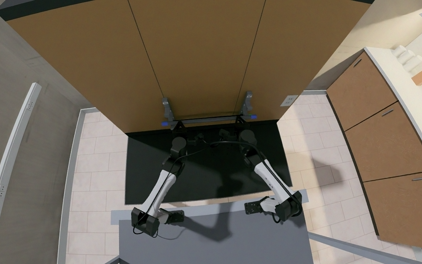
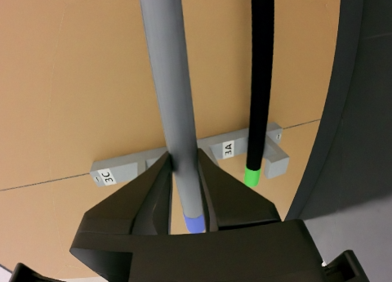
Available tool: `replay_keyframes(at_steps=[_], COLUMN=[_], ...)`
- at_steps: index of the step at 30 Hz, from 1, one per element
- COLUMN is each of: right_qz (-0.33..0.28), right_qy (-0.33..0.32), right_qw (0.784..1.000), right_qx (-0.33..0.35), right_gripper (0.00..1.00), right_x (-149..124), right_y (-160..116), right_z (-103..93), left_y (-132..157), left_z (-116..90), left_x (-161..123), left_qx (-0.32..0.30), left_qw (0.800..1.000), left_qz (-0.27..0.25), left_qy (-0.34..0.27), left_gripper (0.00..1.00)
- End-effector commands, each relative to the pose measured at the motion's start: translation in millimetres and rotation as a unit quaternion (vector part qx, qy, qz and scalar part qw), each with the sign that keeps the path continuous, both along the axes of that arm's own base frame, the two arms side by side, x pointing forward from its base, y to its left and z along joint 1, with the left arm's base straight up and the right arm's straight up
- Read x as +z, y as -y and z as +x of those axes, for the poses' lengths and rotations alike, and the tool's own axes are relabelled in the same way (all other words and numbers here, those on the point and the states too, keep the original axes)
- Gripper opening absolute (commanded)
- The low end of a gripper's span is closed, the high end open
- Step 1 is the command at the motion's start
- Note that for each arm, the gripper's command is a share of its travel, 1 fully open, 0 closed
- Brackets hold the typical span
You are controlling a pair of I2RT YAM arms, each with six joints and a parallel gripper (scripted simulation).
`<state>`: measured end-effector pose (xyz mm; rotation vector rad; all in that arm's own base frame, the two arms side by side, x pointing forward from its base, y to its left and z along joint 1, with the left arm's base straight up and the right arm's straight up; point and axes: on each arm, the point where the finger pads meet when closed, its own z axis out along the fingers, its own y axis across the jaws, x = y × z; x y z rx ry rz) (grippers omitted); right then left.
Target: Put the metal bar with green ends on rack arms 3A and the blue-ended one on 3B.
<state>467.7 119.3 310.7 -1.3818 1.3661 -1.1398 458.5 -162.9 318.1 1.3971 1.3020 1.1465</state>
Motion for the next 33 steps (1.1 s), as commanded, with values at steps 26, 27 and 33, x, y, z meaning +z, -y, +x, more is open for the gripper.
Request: replay_keyframes(at_steps=[26, 27, 33], right_qz=[0.015, 0.015, 0.015], right_qy=[0.106, 0.106, 0.106], right_qw=[0.994, 0.994, 0.994], right_qx=[0.003, 0.003, 0.003], right_gripper=[0.0, 0.0, 0.0], right_x=[80.0, 80.0, 80.0], right_y=[-1.3, -1.3, -1.2], right_z=[3.4, 4.2, 9.4], left_y=[-0.7, -0.7, -0.6], left_z=[5.0, 5.9, 11.0], left_x=[77.2, 77.2, 77.3], left_qx=[0.001, 0.001, 0.001], left_qw=[0.995, 0.995, 0.995], left_qz=[-0.028, -0.028, -0.028], left_qy=[0.095, 0.095, 0.095], left_gripper=[0.0, 0.0, 0.0])
